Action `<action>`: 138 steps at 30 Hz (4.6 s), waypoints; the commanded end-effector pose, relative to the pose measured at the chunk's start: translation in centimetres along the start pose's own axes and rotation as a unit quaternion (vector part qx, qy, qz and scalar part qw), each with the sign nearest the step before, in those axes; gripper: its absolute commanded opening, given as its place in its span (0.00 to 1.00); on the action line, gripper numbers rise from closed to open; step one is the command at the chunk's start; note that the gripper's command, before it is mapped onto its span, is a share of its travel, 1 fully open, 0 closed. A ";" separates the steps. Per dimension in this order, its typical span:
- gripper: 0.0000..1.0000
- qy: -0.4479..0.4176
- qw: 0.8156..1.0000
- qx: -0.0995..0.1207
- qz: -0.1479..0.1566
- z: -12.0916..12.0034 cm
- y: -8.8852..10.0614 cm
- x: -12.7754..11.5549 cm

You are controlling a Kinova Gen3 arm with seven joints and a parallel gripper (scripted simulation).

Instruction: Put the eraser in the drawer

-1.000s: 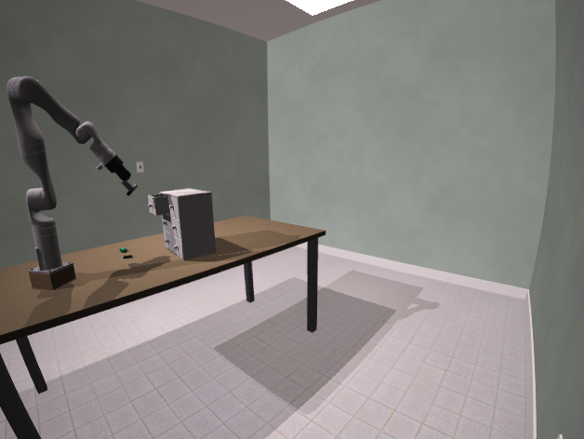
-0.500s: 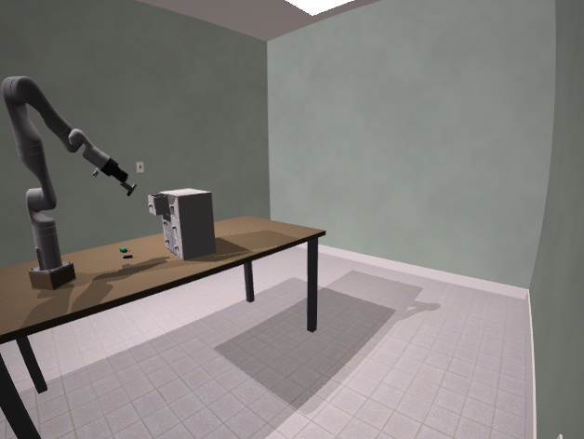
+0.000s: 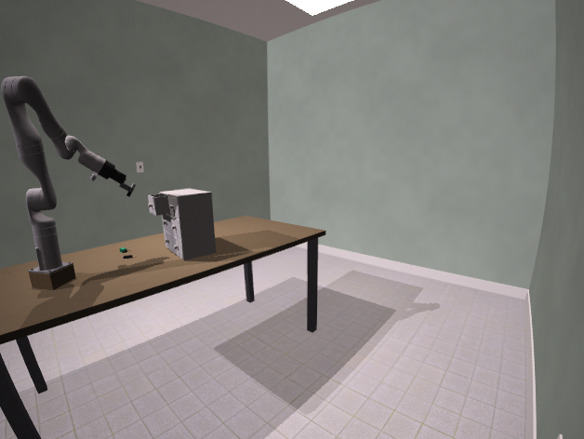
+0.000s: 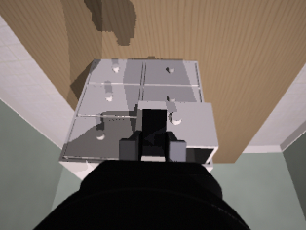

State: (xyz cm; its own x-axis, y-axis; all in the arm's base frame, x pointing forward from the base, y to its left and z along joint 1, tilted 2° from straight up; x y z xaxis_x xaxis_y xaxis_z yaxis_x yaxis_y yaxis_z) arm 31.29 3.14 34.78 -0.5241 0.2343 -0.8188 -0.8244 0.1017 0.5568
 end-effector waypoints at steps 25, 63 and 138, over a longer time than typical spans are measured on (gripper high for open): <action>0.45 0.003 0.999 -0.015 -0.038 0.1 0.1 0.9; 0.45 0.000 0.999 -0.011 -0.047 0.4 -1.9 -0.3; 0.45 0.000 0.999 -0.011 -0.047 1.3 -11.6 -6.9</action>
State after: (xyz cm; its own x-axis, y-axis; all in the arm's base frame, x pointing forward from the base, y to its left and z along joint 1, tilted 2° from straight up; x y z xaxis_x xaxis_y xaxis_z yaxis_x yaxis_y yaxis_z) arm 44.76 1.64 34.09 -0.4451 0.2247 -0.8669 -0.8739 0.1022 0.4752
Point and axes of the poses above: the point where the finger pads meet when closed, its own y axis back along the fingers, its own z axis across the jaws, x = y × z, the point moved 10 cm from there along y, back along the fingers, and after that the axes turned 8 degrees about -y, right-handed, at the moved point
